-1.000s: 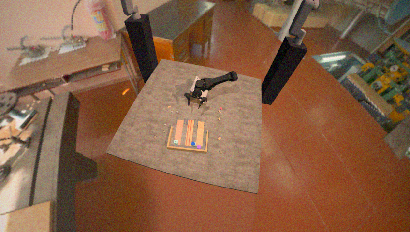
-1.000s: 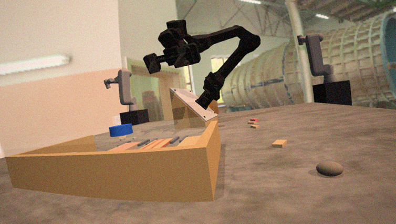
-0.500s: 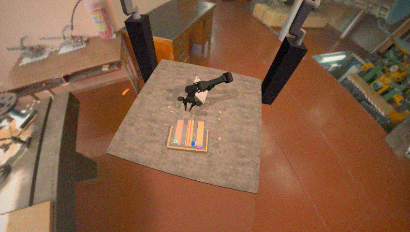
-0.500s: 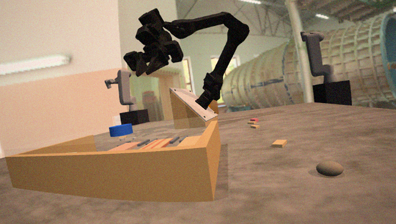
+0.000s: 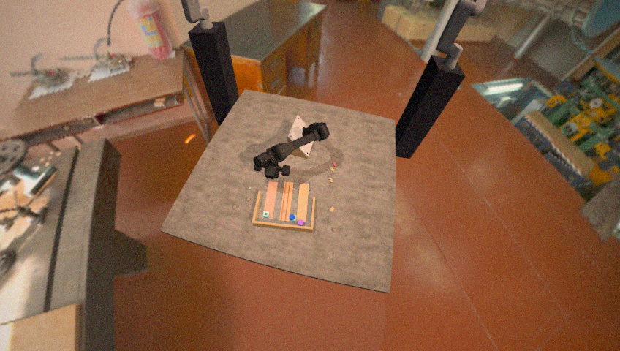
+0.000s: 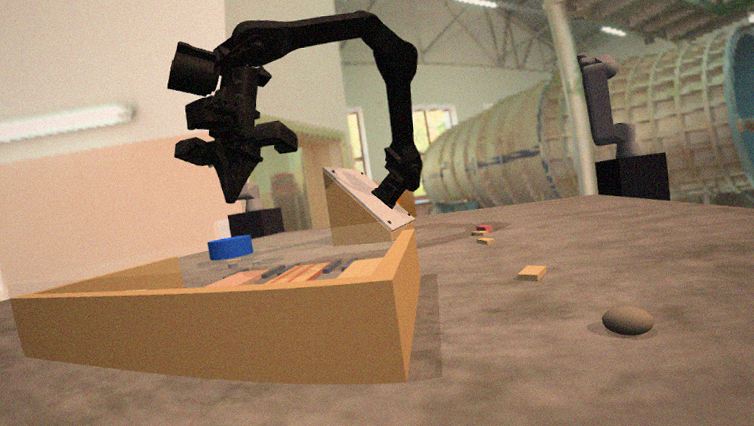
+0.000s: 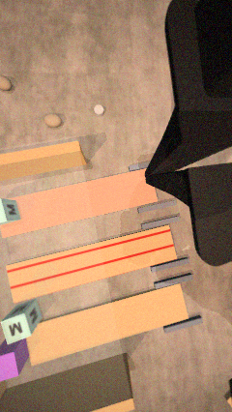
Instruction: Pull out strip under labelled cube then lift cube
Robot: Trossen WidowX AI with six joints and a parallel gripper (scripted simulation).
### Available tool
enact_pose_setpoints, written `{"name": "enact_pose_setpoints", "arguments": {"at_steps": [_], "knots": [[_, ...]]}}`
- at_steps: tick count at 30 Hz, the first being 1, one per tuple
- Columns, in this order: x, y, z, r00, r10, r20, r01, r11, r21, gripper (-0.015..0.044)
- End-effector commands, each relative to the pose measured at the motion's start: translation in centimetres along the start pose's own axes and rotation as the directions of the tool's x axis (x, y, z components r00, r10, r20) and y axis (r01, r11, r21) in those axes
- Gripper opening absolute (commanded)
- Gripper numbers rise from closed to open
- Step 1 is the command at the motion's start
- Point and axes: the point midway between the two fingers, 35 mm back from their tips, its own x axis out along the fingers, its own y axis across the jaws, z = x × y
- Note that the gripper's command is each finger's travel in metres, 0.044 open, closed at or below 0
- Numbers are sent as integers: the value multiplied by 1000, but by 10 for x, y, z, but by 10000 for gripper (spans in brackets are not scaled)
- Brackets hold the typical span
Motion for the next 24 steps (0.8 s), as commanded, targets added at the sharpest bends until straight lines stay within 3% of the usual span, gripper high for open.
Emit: {"name": "enact_pose_setpoints", "arguments": {"at_steps": [1, 5, 24], "knots": [[26, -8, -8, 989, 47, -139, -53, 998, -34, 0], [34, -8, -12, 979, 68, -193, -79, 996, -49, 0], [60, -7, -16, 979, 68, -193, -79, 996, -49, 0]]}}
